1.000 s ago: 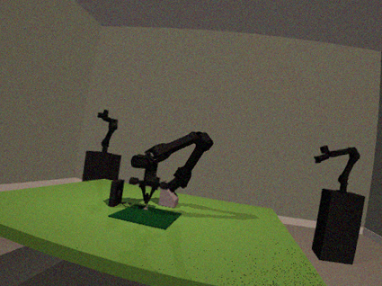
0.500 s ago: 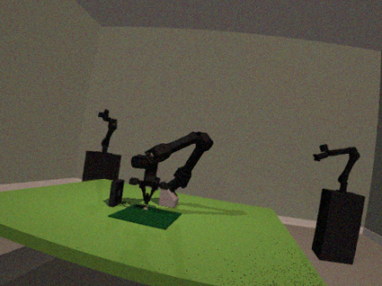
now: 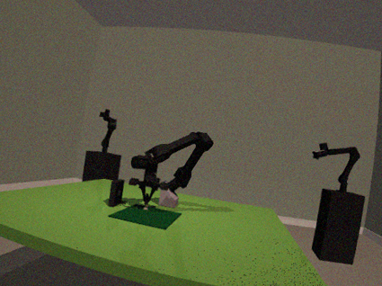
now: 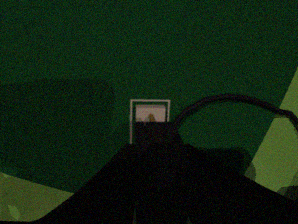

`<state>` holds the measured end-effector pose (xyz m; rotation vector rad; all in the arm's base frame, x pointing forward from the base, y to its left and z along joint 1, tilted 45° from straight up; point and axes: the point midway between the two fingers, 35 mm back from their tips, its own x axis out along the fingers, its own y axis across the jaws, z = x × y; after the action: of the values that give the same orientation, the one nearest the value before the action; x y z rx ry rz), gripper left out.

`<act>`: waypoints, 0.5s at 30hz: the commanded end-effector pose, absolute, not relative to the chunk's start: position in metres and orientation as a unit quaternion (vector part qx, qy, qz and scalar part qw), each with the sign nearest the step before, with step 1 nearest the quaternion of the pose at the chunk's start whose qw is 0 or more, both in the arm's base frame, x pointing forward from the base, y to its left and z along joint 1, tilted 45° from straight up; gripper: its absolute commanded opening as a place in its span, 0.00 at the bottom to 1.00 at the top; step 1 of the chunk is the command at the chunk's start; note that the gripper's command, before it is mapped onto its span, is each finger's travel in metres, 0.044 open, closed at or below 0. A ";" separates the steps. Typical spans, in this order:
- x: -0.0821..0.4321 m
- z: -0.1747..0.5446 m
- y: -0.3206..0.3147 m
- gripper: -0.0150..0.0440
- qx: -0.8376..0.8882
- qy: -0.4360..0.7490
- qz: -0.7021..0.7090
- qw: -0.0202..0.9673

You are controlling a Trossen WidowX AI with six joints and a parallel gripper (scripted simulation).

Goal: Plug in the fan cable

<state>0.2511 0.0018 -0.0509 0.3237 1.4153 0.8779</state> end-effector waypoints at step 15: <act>0.250 -0.054 0.005 0.25 0.148 0.626 0.387 0.661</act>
<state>0.2504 0.0041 -0.0531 0.3246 1.4157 0.8775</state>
